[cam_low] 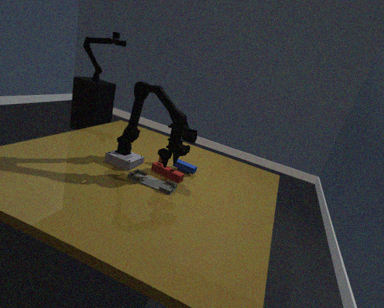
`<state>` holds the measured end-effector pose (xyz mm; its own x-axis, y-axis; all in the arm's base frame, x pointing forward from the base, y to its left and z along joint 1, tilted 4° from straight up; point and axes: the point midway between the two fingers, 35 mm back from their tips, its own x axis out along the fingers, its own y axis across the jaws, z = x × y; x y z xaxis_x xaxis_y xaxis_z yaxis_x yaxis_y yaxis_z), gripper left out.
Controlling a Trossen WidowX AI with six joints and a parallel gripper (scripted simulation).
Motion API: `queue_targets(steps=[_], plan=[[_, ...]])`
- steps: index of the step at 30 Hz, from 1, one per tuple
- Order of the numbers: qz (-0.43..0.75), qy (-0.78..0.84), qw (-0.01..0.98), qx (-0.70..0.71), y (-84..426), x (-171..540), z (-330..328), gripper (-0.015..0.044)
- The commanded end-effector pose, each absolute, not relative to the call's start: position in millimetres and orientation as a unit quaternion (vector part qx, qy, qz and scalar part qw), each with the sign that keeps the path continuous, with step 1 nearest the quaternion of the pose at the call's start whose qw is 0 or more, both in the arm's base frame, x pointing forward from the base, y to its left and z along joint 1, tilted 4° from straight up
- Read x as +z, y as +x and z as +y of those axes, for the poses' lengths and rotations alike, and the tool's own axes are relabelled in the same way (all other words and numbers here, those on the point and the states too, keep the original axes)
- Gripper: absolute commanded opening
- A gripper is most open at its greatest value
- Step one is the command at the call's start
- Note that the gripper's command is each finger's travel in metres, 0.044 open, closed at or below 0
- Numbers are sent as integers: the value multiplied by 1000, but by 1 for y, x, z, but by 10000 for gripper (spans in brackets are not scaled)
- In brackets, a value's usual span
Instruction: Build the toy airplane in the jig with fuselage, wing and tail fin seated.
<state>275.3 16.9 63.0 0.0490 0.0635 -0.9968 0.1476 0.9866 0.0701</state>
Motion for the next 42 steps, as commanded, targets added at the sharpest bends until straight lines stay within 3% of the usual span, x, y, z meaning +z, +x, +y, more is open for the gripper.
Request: queue_targets(steps=[1, 32, 42], plan=[[695, 81, 714, -30, 273, 54, 18, 440], [695, 81, 714, -30, 274, 10, 21, 440], [695, 81, 714, -30, 274, 10, 21, 177]])
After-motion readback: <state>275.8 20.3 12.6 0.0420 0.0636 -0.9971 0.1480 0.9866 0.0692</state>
